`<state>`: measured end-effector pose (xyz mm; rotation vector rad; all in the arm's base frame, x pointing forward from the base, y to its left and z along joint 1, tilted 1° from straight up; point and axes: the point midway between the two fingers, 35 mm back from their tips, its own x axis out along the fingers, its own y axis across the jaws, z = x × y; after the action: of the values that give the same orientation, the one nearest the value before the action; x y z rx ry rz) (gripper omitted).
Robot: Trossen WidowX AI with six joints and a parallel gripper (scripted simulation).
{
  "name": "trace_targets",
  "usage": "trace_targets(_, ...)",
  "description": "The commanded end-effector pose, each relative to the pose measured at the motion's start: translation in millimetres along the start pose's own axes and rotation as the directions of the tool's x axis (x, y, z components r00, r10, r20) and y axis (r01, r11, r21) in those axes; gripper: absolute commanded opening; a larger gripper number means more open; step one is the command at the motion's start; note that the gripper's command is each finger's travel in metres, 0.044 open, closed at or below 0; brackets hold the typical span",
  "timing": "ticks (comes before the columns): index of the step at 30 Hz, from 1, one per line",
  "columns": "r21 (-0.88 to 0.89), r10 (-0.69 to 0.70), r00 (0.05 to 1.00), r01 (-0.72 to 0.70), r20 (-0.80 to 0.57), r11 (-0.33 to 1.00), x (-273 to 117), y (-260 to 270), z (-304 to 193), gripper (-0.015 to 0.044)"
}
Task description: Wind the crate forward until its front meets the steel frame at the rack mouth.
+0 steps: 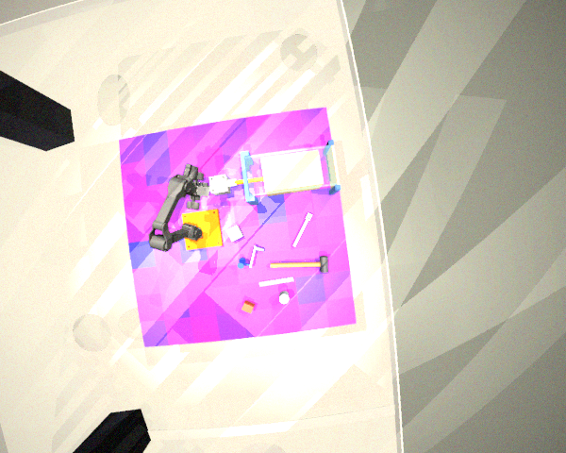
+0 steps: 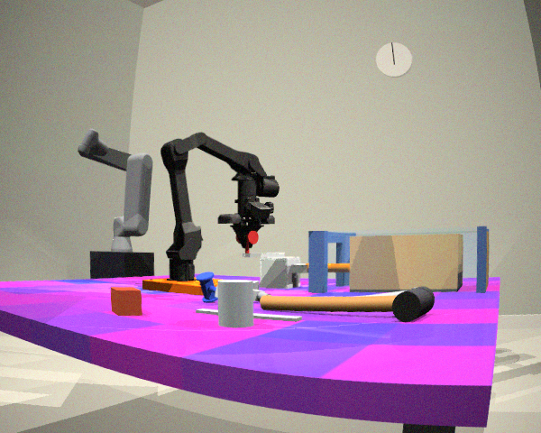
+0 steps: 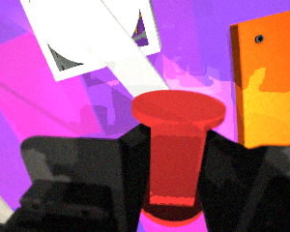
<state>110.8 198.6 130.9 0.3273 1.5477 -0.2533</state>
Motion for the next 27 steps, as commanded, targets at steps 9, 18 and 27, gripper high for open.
trace_targets(9, 0.011, -0.025, 0.999, 0.025, 0.024, 1.0, 1, -17, 19, 0.0)
trace_targets(18, 0.011, -0.026, 0.999, 0.026, 0.025, 1.0, 1, -23, 29, 0.0)
trace_targets(27, 0.011, -0.026, 0.999, 0.026, 0.027, 1.0, 0, -29, 41, 0.0)
